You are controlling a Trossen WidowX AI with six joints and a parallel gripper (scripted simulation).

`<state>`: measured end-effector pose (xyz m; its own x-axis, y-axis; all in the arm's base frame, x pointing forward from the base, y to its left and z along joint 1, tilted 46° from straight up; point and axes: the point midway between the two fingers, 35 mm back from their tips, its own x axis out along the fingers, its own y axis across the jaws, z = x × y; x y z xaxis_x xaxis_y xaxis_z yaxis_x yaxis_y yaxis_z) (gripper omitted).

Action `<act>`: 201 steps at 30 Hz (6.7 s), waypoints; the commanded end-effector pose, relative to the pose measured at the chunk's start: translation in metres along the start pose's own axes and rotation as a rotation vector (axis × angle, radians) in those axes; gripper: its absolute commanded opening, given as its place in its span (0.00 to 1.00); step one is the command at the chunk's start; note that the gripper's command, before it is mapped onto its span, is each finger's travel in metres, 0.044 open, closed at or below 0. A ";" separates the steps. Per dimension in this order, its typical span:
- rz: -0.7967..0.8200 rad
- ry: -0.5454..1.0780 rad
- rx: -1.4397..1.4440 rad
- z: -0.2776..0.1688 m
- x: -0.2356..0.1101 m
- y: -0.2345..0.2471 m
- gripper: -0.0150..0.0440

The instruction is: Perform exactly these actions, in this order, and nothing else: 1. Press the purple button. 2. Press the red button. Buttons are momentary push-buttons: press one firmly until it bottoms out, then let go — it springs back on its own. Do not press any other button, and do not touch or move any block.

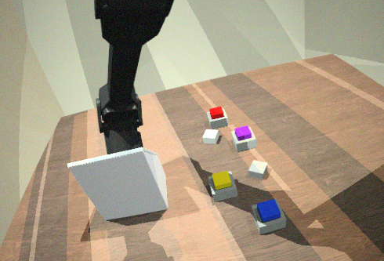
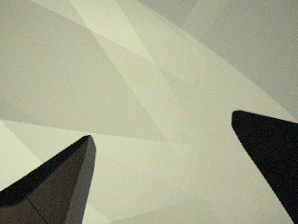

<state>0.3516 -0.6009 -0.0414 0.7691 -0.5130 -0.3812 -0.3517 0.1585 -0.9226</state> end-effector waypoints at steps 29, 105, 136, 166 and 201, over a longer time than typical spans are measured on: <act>1.490 -0.151 1.081 0.438 -0.325 -0.014 0.93; 1.812 0.138 1.148 0.509 -0.452 0.058 0.29; 1.814 0.141 1.148 0.525 -0.550 -0.007 0.29; 1.820 0.136 1.150 0.558 -0.558 0.032 0.29; 1.816 0.138 1.149 0.520 -0.536 -0.059 0.78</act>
<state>0.2371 0.1052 0.1838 0.0057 0.7169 -0.6971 -0.0301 0.6969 0.7165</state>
